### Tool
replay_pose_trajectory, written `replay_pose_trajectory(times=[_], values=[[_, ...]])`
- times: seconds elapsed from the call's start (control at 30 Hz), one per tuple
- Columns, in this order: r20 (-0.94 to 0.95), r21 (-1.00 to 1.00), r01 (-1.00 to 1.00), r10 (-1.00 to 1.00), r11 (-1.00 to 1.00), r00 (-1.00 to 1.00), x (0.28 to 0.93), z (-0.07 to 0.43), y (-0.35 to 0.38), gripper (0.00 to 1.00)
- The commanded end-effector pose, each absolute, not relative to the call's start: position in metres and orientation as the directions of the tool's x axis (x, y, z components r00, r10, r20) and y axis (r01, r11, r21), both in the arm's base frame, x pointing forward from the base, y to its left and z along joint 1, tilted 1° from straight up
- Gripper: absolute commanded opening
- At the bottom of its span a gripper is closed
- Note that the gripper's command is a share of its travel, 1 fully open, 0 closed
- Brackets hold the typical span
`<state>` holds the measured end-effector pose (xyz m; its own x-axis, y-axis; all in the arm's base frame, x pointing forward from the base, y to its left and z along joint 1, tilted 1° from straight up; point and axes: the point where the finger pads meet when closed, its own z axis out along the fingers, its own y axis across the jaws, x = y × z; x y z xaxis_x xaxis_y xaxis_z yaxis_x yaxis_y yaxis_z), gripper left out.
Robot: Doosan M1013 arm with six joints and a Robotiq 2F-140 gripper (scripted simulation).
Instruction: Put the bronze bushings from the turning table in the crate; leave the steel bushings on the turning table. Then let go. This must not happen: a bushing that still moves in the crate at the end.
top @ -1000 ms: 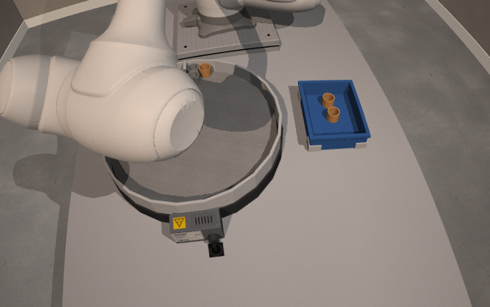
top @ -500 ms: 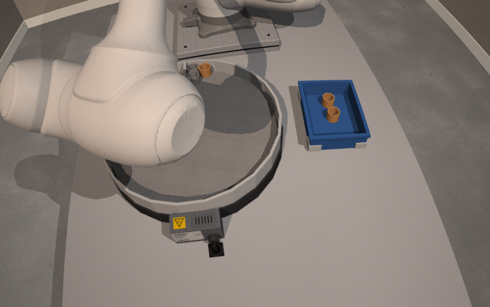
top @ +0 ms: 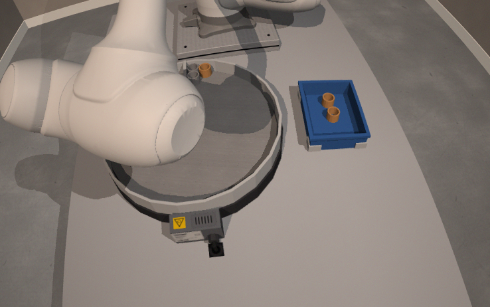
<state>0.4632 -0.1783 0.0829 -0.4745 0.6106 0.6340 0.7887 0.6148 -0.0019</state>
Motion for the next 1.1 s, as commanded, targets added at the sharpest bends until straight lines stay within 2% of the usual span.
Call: replay_pose_trajectory(times=[0.0,1.07], values=[[0.634,-0.002,0.789,0.611,0.615,-0.475,0.4632,0.083,-0.1783,0.0],[0.634,-0.002,0.789,0.611,0.615,-0.475,0.4633,0.0791,-0.1783,0.0]])
